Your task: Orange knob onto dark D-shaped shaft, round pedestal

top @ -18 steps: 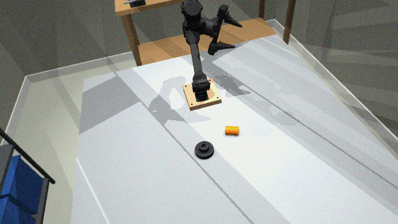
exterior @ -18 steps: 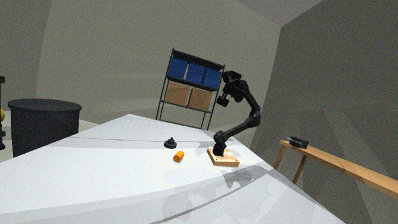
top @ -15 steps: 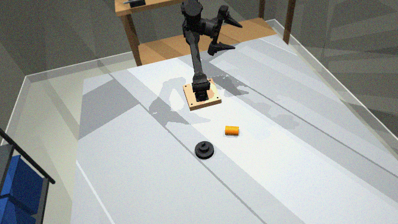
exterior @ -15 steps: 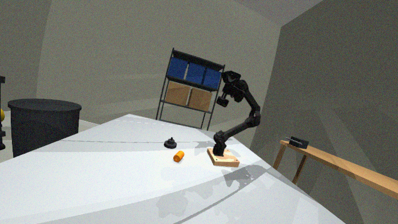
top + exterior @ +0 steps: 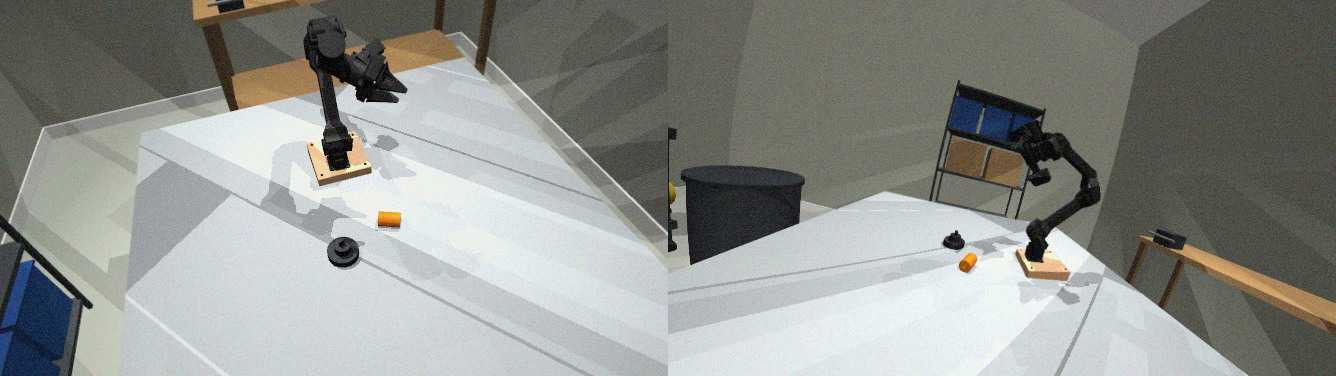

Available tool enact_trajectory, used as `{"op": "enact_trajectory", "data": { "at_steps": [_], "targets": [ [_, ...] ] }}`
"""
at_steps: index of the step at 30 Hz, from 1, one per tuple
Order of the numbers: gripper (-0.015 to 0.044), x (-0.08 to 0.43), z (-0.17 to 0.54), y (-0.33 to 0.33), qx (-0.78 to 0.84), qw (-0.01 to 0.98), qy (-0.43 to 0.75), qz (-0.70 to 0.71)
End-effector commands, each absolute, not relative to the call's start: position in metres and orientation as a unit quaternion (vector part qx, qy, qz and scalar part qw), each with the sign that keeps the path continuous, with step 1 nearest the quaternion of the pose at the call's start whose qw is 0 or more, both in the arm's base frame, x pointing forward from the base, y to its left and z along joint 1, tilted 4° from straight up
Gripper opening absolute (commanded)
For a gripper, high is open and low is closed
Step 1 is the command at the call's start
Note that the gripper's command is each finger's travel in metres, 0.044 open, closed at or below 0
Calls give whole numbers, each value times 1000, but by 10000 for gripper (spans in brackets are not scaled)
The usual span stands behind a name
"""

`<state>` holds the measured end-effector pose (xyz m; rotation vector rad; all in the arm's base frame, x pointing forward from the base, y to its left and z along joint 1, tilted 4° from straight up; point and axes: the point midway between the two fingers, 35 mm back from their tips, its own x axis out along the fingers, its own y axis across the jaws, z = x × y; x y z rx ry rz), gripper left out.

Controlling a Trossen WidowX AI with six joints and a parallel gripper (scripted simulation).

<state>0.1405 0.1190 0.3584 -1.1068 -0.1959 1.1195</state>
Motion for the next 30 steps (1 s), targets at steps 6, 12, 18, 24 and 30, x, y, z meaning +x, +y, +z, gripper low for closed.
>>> {"op": "enact_trajectory", "data": {
  "at_steps": [6,12,18,24,30],
  "targets": [
    [440,201,288,108,-64,851,303,425],
    [440,214,267,105,60,846,392,356],
    [440,224,245,102,178,823,466,272],
    [440,232,222,98,289,783,523,173],
    [440,237,199,95,389,728,561,65]
  ]
}}
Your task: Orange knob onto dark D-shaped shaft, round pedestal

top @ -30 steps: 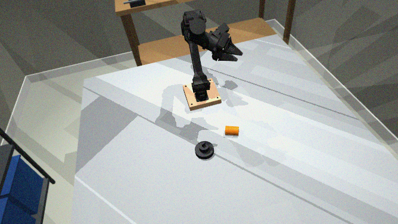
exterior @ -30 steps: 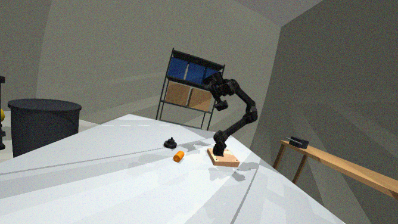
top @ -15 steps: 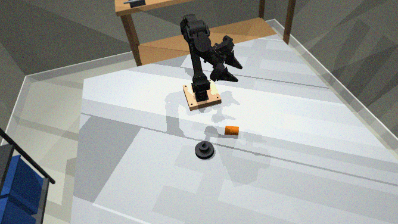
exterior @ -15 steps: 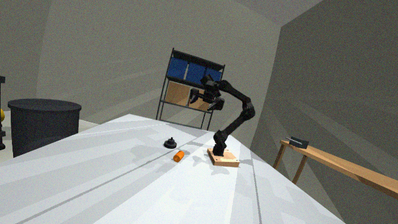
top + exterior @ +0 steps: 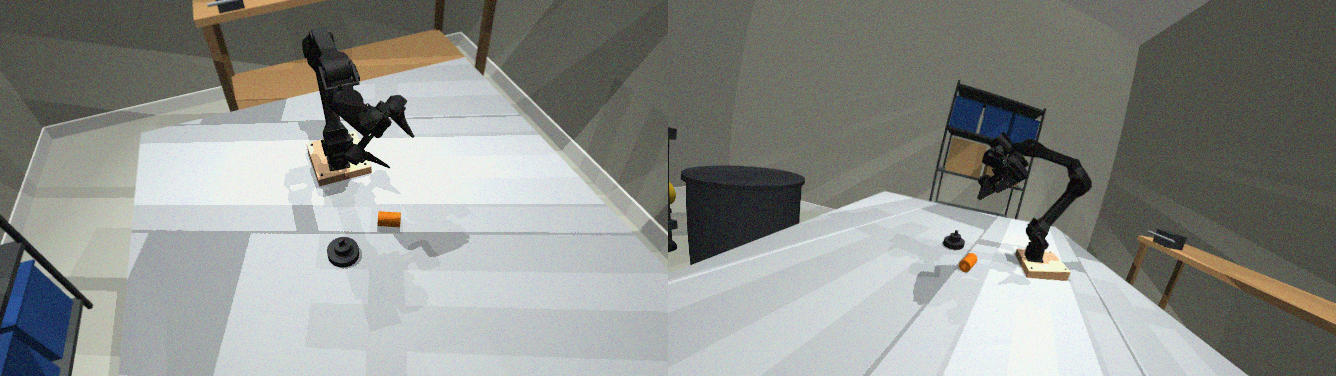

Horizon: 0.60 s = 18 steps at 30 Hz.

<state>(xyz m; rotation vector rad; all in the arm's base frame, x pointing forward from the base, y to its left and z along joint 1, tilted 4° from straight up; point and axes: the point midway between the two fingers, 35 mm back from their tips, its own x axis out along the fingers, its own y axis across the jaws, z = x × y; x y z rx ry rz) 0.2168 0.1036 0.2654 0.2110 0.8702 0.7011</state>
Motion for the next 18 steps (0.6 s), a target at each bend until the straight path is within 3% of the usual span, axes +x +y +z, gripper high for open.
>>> {"op": "enact_trajectory", "data": {
  "at_steps": [1,18],
  "targets": [
    [440,238,195,94,405,717,565,46],
    [440,242,130,84,614,498,545,-279]
  ]
}}
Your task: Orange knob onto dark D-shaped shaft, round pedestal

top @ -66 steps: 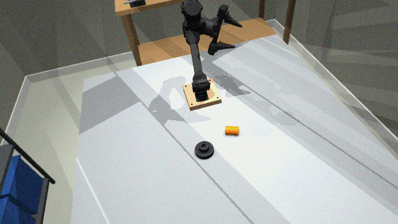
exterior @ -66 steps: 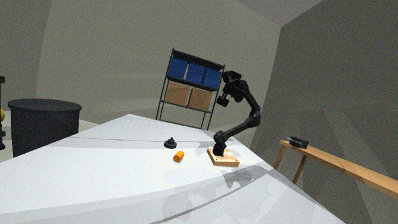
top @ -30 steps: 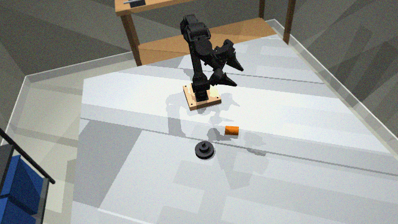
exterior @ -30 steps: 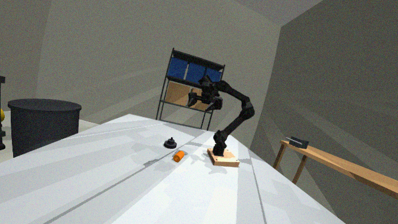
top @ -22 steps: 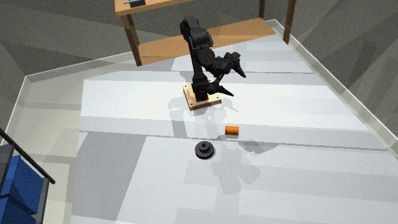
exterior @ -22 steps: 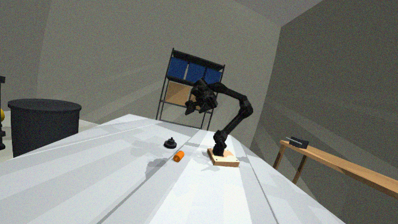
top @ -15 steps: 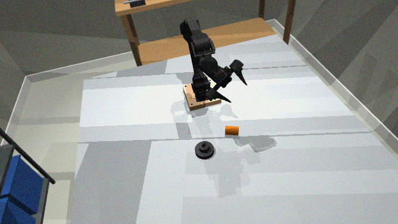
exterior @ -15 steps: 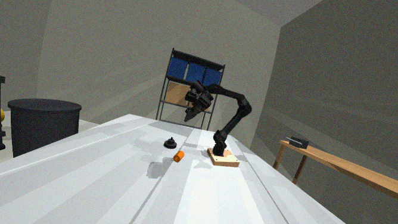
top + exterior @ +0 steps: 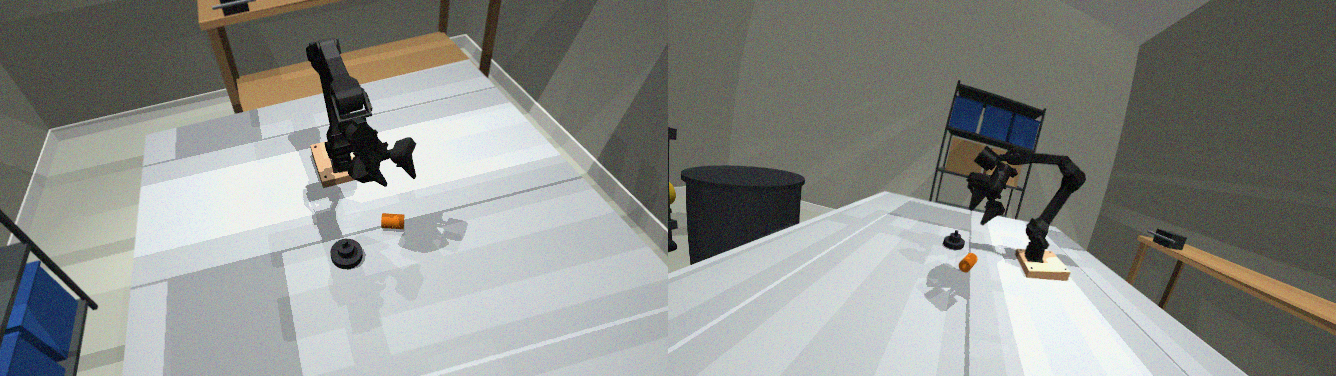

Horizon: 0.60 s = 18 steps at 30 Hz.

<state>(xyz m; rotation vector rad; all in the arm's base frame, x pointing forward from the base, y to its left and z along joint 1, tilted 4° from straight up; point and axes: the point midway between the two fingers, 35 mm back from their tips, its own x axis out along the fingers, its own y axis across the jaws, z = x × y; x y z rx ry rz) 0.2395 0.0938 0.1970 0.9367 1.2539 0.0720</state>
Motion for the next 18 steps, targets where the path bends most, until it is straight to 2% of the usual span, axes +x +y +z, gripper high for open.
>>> {"op": "enact_trajectory", "data": {
  "at_steps": [1,10,18],
  "targets": [
    [440,241,127,84,624,483,539,-296],
    [440,239,103,80,689,351,460,-435],
    [440,240,102,80,690,349,459,-438]
  ]
}}
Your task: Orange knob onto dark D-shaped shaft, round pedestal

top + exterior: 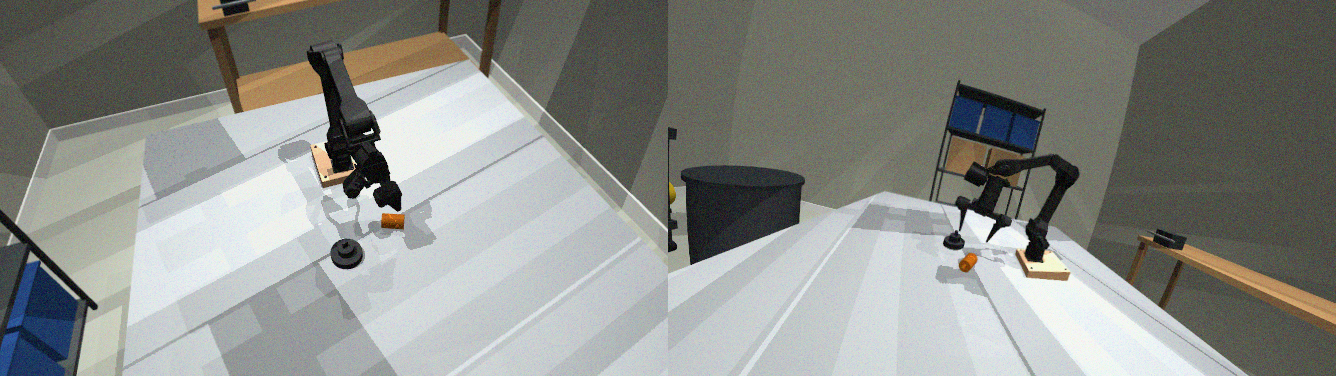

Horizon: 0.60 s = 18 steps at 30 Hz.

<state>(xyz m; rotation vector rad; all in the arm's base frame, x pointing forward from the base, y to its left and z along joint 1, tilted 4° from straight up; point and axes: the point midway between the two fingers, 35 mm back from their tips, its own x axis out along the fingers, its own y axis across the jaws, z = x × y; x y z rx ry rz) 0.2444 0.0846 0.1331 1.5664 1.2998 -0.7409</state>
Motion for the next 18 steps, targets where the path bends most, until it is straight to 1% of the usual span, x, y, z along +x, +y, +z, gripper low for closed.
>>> {"op": "enact_trajectory", "data": {
  "at_steps": [1,13,18],
  "targets": [
    [440,240,102,80,690,349,459,-438],
    [440,242,101,80,690,349,459,-438],
    [440,244,79,80,690,349,459,-438]
  ]
}}
